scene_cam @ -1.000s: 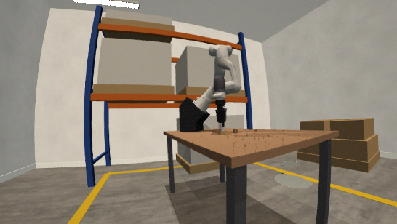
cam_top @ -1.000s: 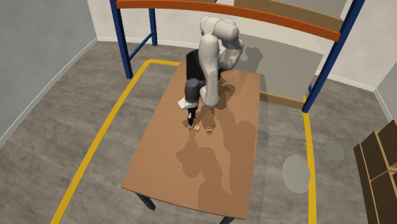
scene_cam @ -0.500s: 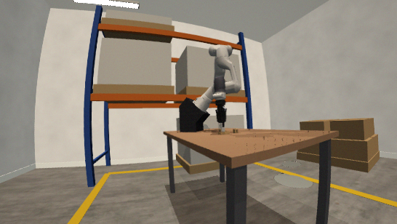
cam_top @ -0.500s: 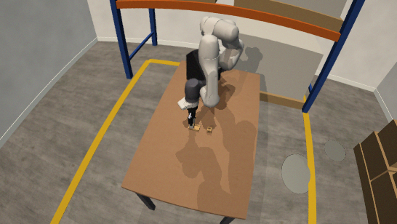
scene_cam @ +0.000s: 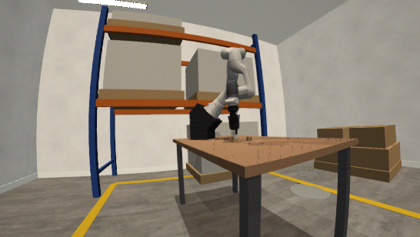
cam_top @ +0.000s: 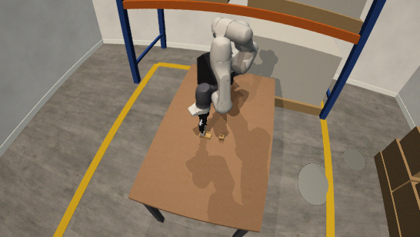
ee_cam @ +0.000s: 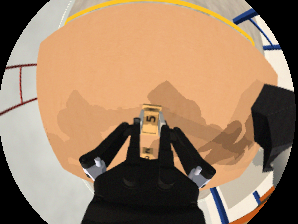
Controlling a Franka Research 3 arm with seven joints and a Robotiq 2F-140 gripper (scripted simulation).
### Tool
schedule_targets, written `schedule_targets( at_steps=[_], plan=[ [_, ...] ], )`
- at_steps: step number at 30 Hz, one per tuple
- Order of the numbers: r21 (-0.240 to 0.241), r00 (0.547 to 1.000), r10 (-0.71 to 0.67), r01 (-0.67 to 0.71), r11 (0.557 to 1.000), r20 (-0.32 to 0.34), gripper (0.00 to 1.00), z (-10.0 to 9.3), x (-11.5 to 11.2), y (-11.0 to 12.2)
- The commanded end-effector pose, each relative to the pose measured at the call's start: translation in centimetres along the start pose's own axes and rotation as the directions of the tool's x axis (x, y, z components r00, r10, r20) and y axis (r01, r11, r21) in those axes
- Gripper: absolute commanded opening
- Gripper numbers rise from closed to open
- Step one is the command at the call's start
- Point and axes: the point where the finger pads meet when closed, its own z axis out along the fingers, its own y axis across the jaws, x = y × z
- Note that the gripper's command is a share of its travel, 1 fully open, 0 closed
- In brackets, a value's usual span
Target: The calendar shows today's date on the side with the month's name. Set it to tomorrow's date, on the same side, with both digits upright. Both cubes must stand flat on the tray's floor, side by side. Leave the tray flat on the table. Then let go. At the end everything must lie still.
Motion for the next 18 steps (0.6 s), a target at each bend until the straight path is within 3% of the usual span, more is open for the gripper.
schedule_targets(
  at_steps=[1,18],
  plan=[
    [0.002,1.000,-0.006,0.006,1.000,-0.001,0.22,0.00,0.05,-0.12],
    [0.002,1.000,-0.006,0.006,1.000,-0.001,0.29,0.00,0.05,-0.12]
  ],
)
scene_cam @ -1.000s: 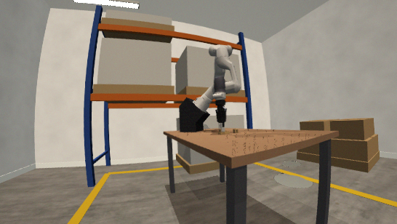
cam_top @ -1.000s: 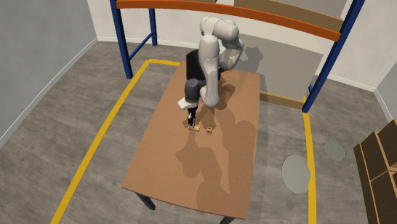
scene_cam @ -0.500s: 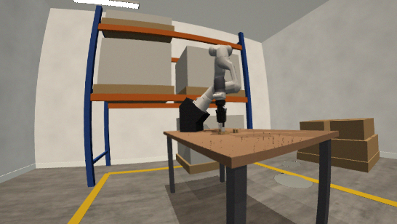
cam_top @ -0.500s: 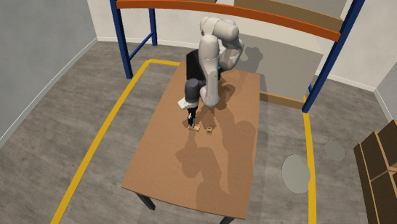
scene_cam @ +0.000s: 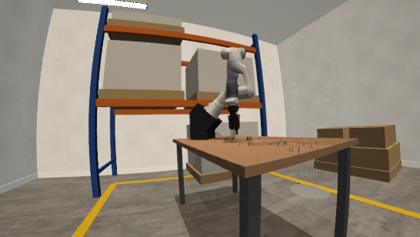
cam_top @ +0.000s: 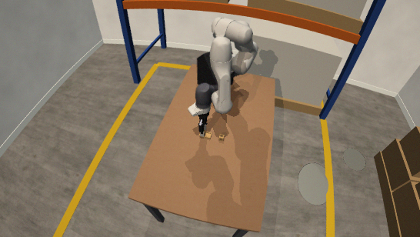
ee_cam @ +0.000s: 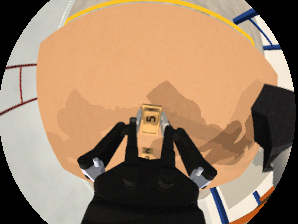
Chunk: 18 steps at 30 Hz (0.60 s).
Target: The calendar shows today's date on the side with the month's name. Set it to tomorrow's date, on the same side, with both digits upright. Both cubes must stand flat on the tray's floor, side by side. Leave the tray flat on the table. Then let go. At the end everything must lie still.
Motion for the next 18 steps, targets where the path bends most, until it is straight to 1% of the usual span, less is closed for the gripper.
schedule_targets(
  at_steps=[1,6,9,13,18],
  plan=[
    [0.002,1.000,-0.006,0.006,1.000,-0.001,0.29,0.0,0.1,-0.1],
    [0.002,1.000,-0.006,0.006,1.000,-0.001,0.29,-0.1,0.1,-0.1],
    [0.002,1.000,-0.006,0.006,1.000,-0.001,0.29,-0.6,0.1,-0.1],
    [0.002,1.000,-0.006,0.006,1.000,-0.001,0.29,-2.1,0.0,-0.1],
    [0.002,1.000,-0.006,0.006,1.000,-0.001,0.29,-4.7,0.0,-0.1]
  ],
)
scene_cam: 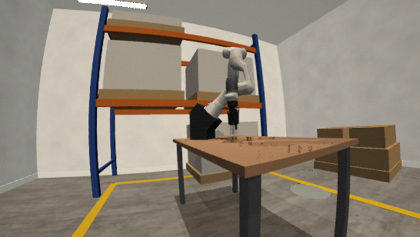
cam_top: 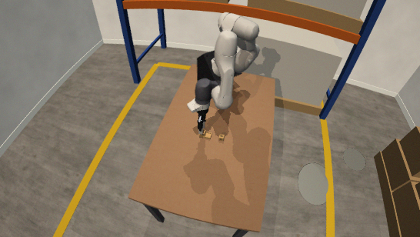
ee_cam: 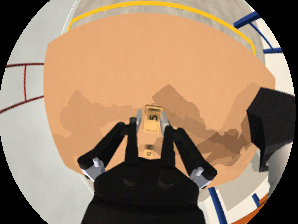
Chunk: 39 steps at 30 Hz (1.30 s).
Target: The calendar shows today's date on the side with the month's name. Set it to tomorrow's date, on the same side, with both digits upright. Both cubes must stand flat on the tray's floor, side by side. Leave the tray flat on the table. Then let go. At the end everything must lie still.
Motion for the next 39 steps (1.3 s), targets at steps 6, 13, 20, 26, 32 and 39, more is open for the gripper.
schedule_targets(
  at_steps=[6,13,20,26,32,39],
  plan=[
    [-0.017,1.000,0.009,-0.009,1.000,0.022,0.29,-3.4,-0.7,0.4],
    [-0.017,1.000,0.009,-0.009,1.000,0.022,0.29,-5.5,-0.7,0.4],
    [-0.017,1.000,0.009,-0.009,1.000,0.022,1.00,-5.7,-0.7,0.4],
    [-0.017,1.000,0.009,-0.009,1.000,0.022,1.00,-5.7,-0.7,0.4],
    [-0.017,1.000,0.009,-0.009,1.000,0.022,1.00,-5.7,-0.7,0.4],
    [-0.017,1.000,0.009,-0.009,1.000,0.022,1.00,-5.7,-0.7,0.4]
  ],
)
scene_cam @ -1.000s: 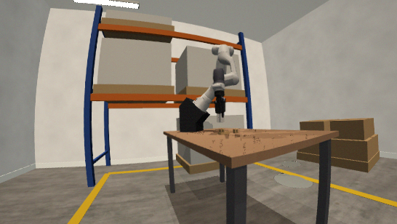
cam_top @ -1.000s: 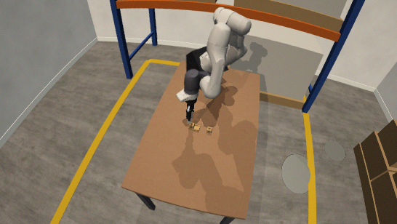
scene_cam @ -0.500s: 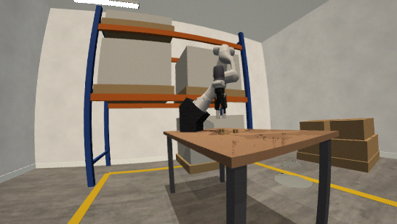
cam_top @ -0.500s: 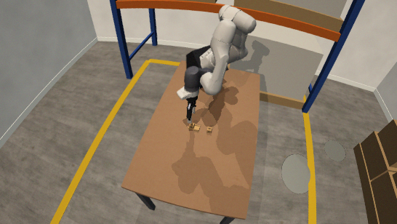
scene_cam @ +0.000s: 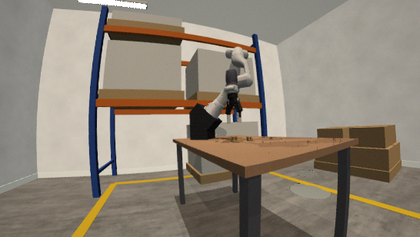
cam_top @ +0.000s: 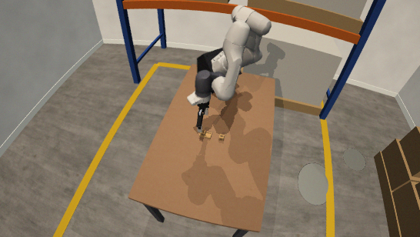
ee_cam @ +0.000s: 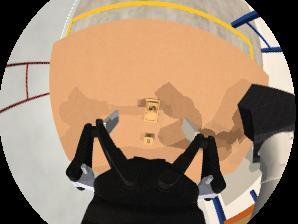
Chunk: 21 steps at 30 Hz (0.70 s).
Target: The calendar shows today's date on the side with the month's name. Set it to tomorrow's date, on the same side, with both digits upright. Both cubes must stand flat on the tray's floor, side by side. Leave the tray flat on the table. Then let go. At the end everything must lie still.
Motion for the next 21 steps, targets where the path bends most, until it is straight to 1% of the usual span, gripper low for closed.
schedule_targets(
  at_steps=[1,3,4,8,10,12,15,16,21],
  plan=[
    [0.000,1.000,0.000,0.000,1.000,0.000,1.00,0.0,-0.1,0.0],
    [0.000,1.000,0.002,-0.002,1.000,0.003,1.00,0.2,-1.2,-0.2],
    [-0.001,1.000,0.004,-0.004,1.000,0.005,1.00,0.5,-2.5,-0.3],
    [-0.004,1.000,0.013,-0.013,1.000,0.008,1.00,1.6,-9.5,-0.2],
    [-0.003,1.000,0.016,-0.016,1.000,0.005,1.00,1.9,-11.9,0.2],
    [-0.003,1.000,0.017,-0.017,1.000,0.002,1.00,1.9,-12.8,0.4],
    [-0.003,1.000,0.017,-0.017,1.000,0.002,1.00,2.0,-12.8,0.4],
    [-0.003,1.000,0.017,-0.017,1.000,0.002,0.29,2.0,-12.8,0.4],
    [-0.003,1.000,0.017,-0.017,1.000,0.002,0.29,2.0,-12.8,0.4]
  ],
)
